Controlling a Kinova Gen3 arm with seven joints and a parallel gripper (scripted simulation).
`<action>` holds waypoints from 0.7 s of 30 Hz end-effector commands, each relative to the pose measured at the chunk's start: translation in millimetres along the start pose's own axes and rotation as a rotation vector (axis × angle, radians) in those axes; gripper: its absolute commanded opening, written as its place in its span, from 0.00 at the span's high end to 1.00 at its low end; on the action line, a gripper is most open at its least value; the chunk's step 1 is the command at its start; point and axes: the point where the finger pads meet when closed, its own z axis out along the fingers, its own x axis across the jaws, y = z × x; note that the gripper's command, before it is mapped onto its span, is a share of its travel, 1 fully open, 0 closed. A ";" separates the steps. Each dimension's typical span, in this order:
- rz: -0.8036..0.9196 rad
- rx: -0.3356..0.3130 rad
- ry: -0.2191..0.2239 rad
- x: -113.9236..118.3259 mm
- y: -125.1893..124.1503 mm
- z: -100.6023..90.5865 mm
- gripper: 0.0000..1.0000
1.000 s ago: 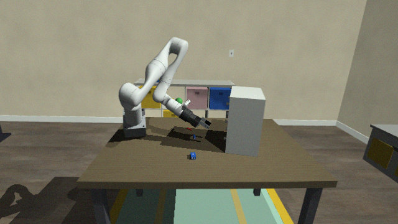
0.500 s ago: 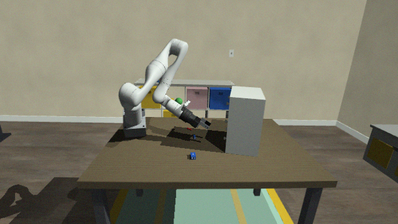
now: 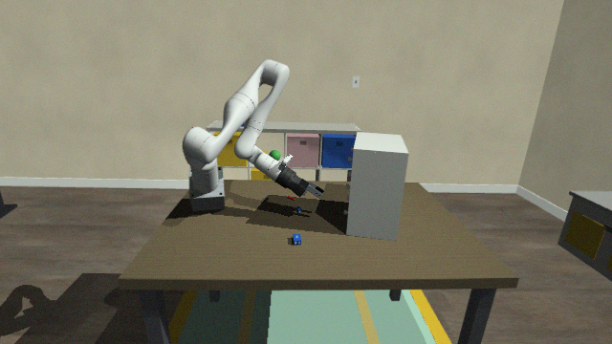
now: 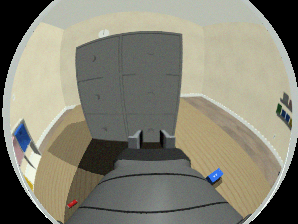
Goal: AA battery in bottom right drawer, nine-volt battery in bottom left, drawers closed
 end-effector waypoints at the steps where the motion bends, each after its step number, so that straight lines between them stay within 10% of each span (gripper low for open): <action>1: 0.001 0.001 0.000 -0.2 -0.7 -0.1 0.33; 21: 0.001 0.001 0.000 -0.2 2.6 10.7 0.33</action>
